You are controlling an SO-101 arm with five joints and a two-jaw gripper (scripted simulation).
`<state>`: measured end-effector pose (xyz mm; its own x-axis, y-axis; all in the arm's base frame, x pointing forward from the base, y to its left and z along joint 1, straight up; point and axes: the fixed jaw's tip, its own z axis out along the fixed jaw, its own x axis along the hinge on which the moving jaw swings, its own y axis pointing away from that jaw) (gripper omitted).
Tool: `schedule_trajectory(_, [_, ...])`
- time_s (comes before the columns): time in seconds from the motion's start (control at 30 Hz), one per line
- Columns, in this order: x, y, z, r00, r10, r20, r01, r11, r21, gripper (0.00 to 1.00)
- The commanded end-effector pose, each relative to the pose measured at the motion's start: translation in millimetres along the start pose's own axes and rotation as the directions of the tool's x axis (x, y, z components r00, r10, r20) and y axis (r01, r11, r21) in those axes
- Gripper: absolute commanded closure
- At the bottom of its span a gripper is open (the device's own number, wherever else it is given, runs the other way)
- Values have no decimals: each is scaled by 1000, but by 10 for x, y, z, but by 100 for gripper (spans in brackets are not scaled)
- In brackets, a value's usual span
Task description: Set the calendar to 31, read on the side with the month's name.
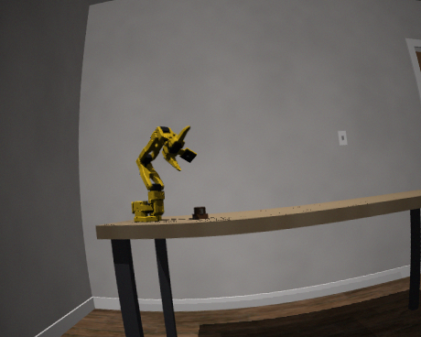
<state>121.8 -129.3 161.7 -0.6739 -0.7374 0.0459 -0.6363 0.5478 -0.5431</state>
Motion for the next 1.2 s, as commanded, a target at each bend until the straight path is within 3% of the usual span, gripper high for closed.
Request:
schedule_trajectory(0.0, [0, -1, -5, 1000, 1, 1, -1, 1000, 3, 0])
schedule_trajectory(0.7, [0, -7, -29, 1000, 1, 0, -1, 1000, 19, 2])
schedule_trajectory(0.83, [2, -30, -124, 1000, 1, -6, -1, 997, 82, 11])
schedule_trajectory(1.03, [5, -62, -380, 1000, 3, -19, 2, 969, 248, 33])
schedule_trajectory(1.1, [5, -62, -380, 1000, 3, -19, 2, 969, 248, 33])
schedule_trajectory(1.17, [5, -63, -474, 1000, 5, -24, 3, 952, 307, 41])
